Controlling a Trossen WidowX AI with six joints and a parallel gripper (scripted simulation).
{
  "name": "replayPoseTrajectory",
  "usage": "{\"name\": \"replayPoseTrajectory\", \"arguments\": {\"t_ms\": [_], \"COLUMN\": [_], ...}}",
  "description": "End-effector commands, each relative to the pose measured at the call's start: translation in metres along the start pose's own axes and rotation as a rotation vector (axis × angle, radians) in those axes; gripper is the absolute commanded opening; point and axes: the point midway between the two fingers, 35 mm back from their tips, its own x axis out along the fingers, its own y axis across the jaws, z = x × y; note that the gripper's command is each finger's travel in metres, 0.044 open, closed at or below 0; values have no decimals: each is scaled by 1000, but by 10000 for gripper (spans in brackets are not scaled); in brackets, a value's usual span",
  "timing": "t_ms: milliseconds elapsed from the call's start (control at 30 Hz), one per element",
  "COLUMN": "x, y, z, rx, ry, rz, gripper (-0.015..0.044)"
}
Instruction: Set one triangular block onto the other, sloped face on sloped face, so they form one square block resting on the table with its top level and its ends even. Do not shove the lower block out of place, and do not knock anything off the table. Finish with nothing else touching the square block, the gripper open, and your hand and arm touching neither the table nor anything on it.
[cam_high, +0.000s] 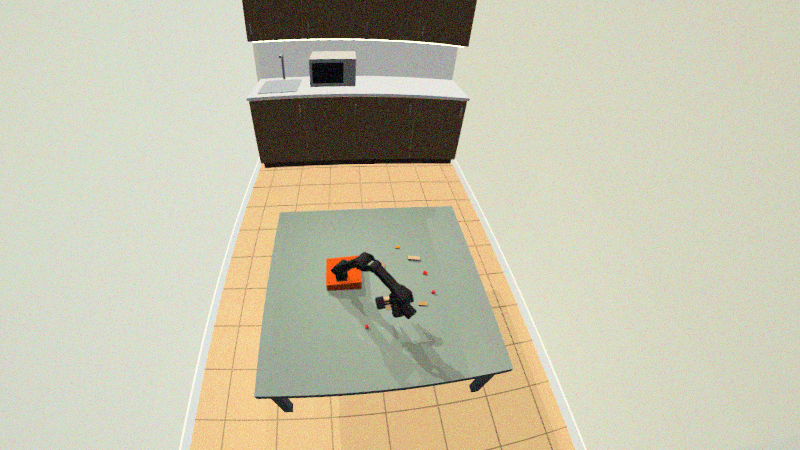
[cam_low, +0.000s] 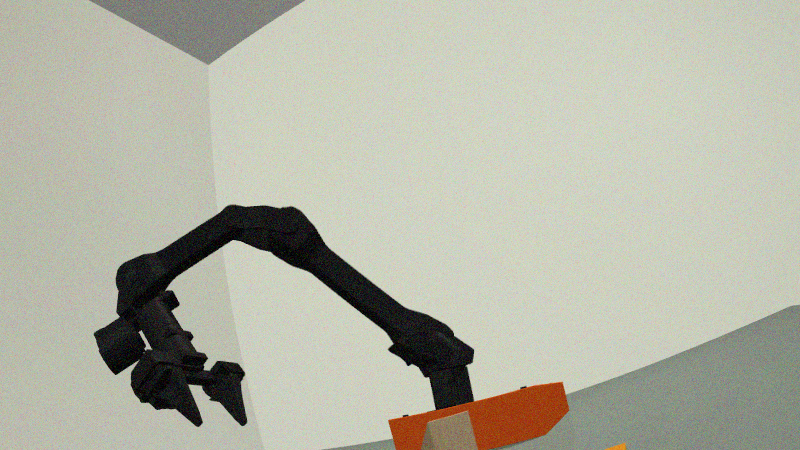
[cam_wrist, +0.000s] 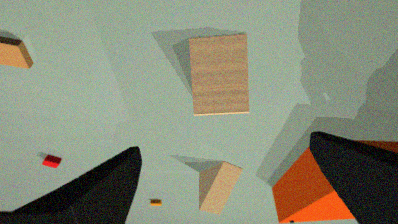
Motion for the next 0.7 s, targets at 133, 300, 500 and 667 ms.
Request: {"name": "replayPoseTrajectory", "arguments": {"t_ms": [133, 300, 500, 667], "x": [11, 47, 91, 101], "y": [0, 0, -4, -5], "z": [14, 15, 11, 9], "rx": [-13, 0, 16, 20], "ry": [-6, 22, 54, 62], "rz": [-21, -34, -52, -57], "gripper": [440, 440, 440, 440]}}
